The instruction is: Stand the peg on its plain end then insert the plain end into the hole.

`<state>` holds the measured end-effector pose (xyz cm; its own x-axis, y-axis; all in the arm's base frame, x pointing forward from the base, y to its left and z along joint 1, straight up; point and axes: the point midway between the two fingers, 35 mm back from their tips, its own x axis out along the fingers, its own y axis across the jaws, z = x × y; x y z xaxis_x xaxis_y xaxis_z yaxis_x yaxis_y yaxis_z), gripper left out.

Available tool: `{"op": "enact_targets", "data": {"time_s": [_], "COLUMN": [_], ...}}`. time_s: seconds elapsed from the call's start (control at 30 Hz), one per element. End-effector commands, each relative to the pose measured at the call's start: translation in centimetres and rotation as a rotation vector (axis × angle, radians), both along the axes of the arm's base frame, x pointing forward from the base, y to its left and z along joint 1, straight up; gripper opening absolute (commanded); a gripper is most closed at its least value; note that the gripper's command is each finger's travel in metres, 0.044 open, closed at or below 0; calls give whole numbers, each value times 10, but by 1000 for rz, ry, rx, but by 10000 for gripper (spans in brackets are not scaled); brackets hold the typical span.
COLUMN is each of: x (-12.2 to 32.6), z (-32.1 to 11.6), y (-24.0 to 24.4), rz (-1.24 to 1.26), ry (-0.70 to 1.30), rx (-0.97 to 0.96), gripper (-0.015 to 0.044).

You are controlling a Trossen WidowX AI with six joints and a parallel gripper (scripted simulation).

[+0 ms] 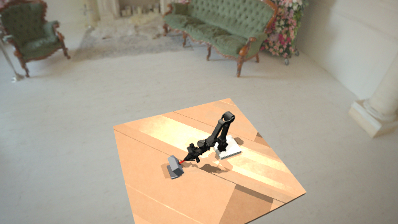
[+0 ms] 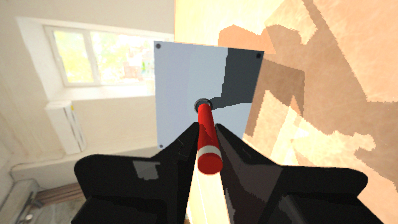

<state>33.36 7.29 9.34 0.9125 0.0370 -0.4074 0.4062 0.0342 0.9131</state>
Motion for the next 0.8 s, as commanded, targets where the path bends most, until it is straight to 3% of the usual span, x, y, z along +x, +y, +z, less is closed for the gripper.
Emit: {"op": "enact_targets", "data": {"time_s": [0.0, 0.77], "x": [0, 2], "z": [0, 0], "y": [0, 1], "rz": [2, 1], "ry": [-1, -1], "rx": [0, 0], "gripper": [0, 0]}}
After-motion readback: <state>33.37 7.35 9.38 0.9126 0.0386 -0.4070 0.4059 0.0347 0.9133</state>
